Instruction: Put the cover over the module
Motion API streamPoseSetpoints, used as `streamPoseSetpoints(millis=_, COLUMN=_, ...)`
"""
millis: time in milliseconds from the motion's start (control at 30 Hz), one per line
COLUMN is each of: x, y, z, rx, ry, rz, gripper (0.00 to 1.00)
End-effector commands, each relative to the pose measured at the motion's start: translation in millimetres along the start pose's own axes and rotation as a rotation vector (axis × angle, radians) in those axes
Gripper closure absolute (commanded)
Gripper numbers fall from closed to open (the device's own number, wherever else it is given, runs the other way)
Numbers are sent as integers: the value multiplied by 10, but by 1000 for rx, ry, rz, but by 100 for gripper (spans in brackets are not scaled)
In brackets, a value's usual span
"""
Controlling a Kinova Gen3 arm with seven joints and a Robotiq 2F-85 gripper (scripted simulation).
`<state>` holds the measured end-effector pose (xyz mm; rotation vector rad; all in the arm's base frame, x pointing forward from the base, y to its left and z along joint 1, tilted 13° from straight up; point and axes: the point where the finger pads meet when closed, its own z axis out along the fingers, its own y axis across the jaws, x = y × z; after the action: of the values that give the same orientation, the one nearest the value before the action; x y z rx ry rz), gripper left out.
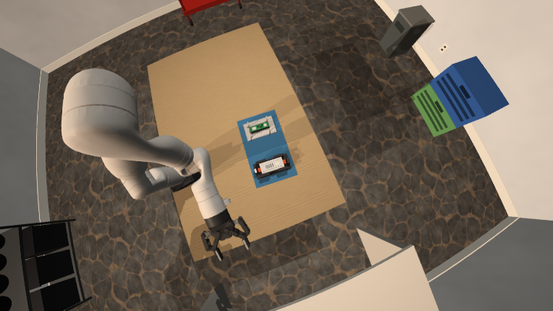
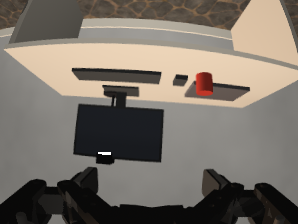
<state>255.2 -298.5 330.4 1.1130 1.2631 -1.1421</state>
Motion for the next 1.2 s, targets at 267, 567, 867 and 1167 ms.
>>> streamPoseSetpoints(millis=267, x=8, y=29, z=-29, rx=-121, ry=-40, rz=-18, gripper=0)
streamPoseSetpoints(millis=567, x=10, y=42, z=-43, rx=-201, ry=-61, rz=-25, gripper=0)
streamPoseSetpoints(millis=867, x=-3, y=30, z=-36, rx=-142, ry=-49, rz=-22, gripper=0)
streamPoseSetpoints(millis=1167, x=-5, y=37, z=-45, rx=-201, ry=-61, rz=-25, gripper=0)
